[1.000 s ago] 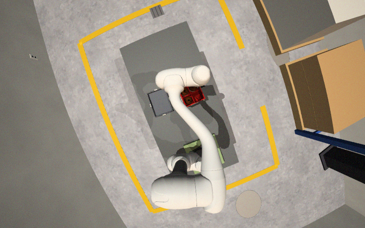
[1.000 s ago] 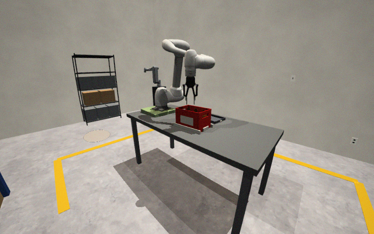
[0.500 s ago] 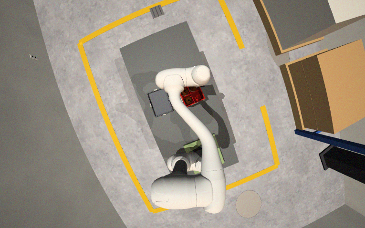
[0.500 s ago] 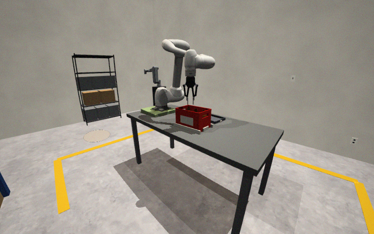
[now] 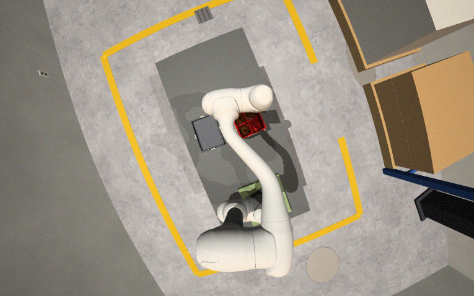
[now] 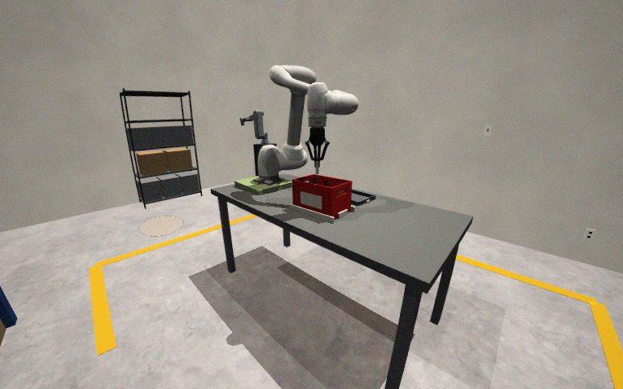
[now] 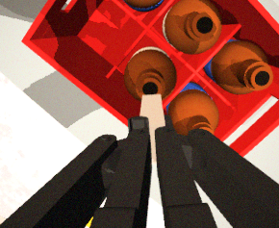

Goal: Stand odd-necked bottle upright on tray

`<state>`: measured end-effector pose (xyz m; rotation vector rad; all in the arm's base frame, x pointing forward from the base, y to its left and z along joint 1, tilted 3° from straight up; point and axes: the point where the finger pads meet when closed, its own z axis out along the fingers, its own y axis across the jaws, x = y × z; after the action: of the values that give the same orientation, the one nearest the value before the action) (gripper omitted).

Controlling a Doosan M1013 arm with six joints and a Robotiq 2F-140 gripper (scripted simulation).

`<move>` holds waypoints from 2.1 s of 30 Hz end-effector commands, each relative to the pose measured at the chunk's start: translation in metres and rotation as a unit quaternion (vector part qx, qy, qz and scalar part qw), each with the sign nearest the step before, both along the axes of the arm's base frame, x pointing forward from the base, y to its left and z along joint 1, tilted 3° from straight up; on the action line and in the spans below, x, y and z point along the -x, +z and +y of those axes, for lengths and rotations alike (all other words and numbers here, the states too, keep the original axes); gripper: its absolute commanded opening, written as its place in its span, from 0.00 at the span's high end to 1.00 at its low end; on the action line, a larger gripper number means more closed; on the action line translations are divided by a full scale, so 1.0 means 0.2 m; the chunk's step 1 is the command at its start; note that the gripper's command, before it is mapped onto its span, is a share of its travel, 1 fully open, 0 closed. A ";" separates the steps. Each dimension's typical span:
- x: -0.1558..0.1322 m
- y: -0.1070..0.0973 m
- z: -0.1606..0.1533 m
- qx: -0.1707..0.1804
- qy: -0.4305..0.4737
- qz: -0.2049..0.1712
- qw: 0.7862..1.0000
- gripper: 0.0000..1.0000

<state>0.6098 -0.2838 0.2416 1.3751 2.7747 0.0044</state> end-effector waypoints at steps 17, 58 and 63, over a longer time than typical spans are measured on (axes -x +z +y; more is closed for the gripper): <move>0.01 0.02 0.00 0.000 -0.002 -0.001 1.000 1.00; -0.02 0.02 0.45 0.000 -0.002 -0.001 1.000 0.62; -0.02 0.02 0.45 0.000 -0.002 -0.001 1.000 0.62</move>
<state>0.6144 -0.1954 0.2428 1.3816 2.7796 0.0077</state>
